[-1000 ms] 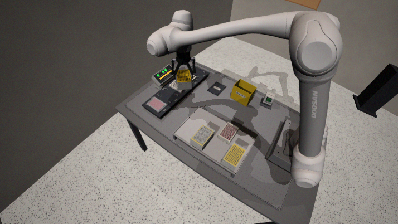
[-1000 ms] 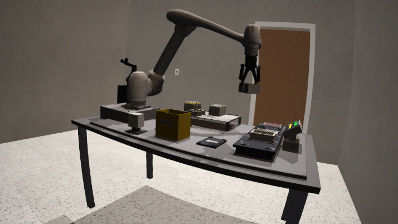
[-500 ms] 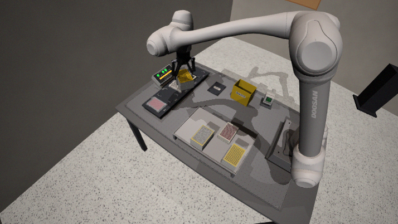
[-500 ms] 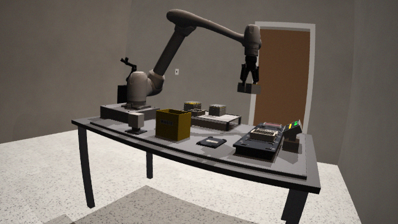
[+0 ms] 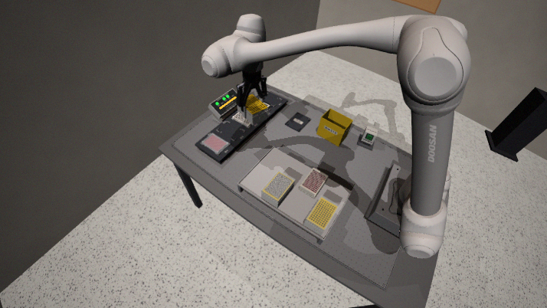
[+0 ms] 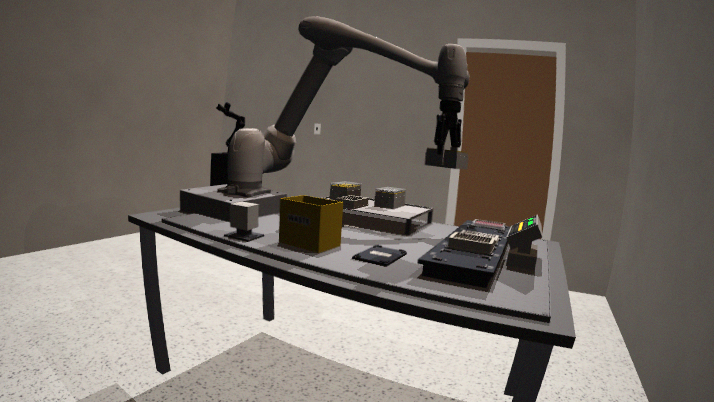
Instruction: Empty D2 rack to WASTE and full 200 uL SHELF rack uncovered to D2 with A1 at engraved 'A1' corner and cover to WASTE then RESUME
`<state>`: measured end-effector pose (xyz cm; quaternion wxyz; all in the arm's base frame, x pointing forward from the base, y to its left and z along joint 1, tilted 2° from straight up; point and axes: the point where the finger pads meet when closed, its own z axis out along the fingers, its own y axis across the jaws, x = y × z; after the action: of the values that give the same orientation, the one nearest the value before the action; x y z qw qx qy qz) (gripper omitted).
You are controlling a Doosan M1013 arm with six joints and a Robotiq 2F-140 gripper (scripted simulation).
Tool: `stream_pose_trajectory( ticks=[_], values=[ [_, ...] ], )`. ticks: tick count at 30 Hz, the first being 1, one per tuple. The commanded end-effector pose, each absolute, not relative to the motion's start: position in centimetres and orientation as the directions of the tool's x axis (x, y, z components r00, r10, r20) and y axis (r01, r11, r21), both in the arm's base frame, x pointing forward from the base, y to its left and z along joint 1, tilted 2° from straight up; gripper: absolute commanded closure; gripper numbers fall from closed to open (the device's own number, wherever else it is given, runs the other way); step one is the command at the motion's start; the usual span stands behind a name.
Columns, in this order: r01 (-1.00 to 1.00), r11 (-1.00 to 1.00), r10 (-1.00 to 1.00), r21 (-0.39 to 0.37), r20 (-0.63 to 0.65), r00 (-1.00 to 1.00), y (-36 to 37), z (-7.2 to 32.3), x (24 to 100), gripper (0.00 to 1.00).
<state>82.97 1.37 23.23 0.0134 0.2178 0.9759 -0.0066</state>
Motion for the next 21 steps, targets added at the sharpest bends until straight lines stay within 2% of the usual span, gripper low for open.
stream_pose_trajectory(
  ticks=[1,10,21],
  values=[
    [0.369,0.929,0.369,-0.009,-0.029,-0.929,1.37,23.25,82.97,1.00],
    [0.207,0.978,0.207,-0.013,-0.027,-0.978,1.37,23.25,82.97,1.00],
    [0.207,0.978,0.207,-0.013,-0.027,-0.978,1.37,23.25,82.97,1.00]
  ],
)
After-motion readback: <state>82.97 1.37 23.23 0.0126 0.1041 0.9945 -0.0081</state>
